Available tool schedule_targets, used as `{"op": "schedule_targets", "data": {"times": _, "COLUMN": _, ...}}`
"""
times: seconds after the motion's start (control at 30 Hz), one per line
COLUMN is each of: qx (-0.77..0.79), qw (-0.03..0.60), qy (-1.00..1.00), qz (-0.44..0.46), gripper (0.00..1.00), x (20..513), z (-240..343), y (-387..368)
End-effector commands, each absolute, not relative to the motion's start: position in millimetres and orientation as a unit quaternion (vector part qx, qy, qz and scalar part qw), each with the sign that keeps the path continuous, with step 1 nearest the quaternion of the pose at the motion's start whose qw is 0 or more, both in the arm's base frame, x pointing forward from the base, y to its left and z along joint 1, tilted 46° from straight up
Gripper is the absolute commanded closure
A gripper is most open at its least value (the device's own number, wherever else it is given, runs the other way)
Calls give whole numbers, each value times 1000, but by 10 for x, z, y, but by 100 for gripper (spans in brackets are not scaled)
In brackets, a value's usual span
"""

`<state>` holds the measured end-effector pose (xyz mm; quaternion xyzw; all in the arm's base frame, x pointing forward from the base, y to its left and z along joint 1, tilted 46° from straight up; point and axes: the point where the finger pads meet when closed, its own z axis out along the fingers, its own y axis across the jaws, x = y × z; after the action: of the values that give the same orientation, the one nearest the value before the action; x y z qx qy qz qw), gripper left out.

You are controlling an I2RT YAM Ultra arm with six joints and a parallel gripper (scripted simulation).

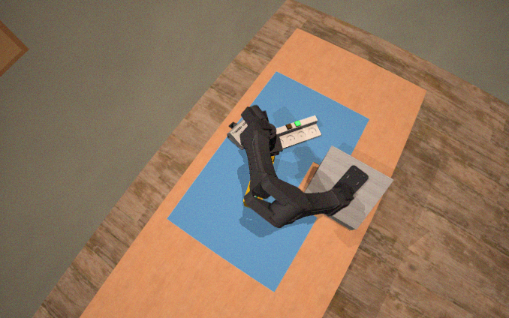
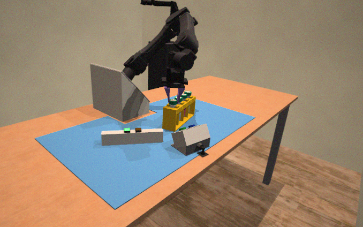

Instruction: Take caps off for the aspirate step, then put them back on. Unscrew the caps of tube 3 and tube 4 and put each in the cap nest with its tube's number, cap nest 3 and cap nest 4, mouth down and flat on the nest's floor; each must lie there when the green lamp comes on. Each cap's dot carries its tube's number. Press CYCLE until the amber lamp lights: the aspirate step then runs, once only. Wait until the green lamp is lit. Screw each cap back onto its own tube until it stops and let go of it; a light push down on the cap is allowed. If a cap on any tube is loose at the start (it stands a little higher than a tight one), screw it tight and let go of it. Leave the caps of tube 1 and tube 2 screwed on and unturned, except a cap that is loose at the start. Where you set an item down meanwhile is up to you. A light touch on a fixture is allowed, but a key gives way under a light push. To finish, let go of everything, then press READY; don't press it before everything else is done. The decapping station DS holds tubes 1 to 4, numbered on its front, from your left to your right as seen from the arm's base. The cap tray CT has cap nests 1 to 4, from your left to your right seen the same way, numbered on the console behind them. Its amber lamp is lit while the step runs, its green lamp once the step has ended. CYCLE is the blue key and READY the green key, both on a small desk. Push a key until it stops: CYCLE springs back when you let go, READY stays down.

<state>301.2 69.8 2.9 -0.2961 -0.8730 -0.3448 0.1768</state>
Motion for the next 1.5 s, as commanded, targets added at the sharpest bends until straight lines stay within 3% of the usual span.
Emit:
{"op": "schedule_targets", "data": {"times": 0.0, "qx": -405, "qw": 213, "qy": -828, "qz": -323, "gripper": 100, "x": 3035, "z": 51, "y": 666}}
{"op": "schedule_targets", "data": {"times": 0.8, "qx": -778, "qw": 351, "qy": -494, "qz": -164, "gripper": 100, "x": 3034, "z": 46, "y": 670}}
{"op": "schedule_targets", "data": {"times": 1.1, "qx": -788, "qw": 354, "qy": -478, "qz": -157, "gripper": 100, "x": 3034, "z": 45, "y": 671}}
{"op": "schedule_targets", "data": {"times": 1.13, "qx": -788, "qw": 354, "qy": -478, "qz": -157, "gripper": 51, "x": 3033, "z": 43, "y": 673}}
{"op": "schedule_targets", "data": {"times": 1.47, "qx": -788, "qw": 354, "qy": -478, "qz": -157, "gripper": 51, "x": 3033, "z": 43, "y": 673}}
